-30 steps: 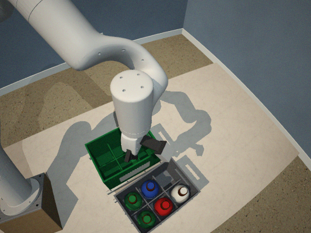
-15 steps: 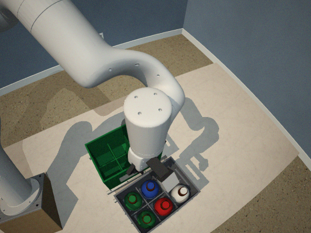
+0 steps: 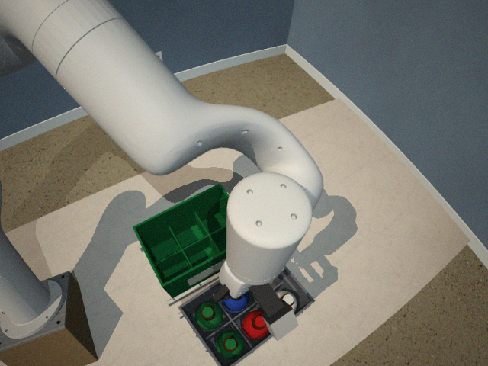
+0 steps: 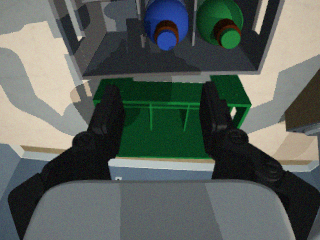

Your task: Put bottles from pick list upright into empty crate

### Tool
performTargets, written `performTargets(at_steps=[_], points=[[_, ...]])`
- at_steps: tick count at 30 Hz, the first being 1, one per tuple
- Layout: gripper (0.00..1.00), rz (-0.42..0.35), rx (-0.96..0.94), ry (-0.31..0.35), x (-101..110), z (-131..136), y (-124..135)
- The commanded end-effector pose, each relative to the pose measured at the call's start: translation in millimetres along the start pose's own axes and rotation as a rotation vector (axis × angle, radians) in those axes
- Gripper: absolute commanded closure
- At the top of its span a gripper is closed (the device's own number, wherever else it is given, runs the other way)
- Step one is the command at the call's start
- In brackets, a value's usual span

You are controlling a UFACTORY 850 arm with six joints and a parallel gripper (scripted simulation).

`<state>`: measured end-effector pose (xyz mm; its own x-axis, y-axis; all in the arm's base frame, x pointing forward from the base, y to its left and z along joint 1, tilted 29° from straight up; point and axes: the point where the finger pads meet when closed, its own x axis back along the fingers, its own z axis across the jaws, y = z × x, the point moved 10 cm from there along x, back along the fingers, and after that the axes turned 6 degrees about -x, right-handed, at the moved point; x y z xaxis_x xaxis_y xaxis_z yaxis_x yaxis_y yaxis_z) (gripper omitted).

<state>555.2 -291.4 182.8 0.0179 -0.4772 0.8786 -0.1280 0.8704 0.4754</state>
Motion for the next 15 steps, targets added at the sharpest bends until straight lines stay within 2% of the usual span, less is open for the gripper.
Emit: performTargets(at_steps=[1, 4, 6, 15], points=[[0.35, 0.000, -0.001, 0.000, 4.3, -1.2, -24.1], [0.35, 0.000, -0.001, 0.000, 6.3, -1.1, -39.0], [0.35, 0.000, -0.001, 0.000, 6.3, -1.1, -39.0], [0.35, 0.000, -0.001, 0.000, 12.4, -0.8, -83.6]])
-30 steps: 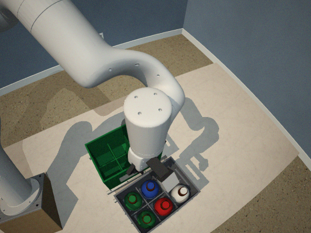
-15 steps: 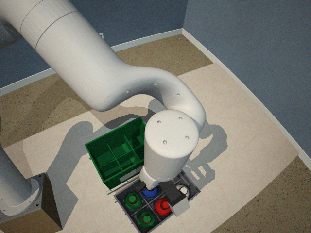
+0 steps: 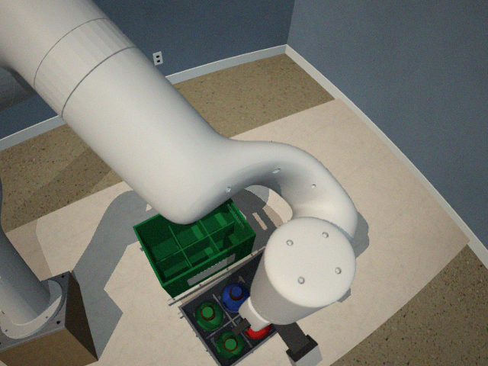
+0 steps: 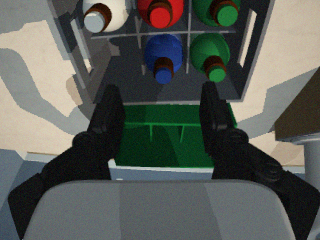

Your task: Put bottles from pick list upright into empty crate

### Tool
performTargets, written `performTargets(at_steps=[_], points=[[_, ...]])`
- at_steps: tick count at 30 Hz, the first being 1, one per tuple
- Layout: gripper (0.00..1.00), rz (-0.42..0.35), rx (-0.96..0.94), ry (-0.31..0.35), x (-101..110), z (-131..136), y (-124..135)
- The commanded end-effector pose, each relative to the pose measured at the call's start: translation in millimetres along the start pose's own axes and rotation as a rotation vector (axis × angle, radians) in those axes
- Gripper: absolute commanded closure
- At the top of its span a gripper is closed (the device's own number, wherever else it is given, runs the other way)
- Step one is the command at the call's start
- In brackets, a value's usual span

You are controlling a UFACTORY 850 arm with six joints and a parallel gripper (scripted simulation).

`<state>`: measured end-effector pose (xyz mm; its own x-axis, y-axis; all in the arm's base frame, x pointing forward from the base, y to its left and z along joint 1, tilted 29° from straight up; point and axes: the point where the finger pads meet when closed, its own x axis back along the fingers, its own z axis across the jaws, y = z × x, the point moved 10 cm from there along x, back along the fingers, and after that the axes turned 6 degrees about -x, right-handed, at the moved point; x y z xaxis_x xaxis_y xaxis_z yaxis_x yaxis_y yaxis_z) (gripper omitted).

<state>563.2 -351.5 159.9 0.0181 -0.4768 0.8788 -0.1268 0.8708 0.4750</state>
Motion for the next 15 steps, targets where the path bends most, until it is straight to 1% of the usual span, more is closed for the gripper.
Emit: performTargets(at_steps=[1, 6, 8, 10, 15], points=[[0.35, 0.000, 0.001, 0.000, 4.4, -1.2, -24.3], [0.35, 0.000, 0.001, 0.000, 7.8, -1.0, -49.0], [0.35, 0.000, 0.001, 0.000, 7.8, -1.0, -49.0], [0.35, 0.000, 0.001, 0.000, 9.1, -0.9, -58.9], [0.35, 0.000, 0.001, 0.000, 9.1, -0.9, -58.9]])
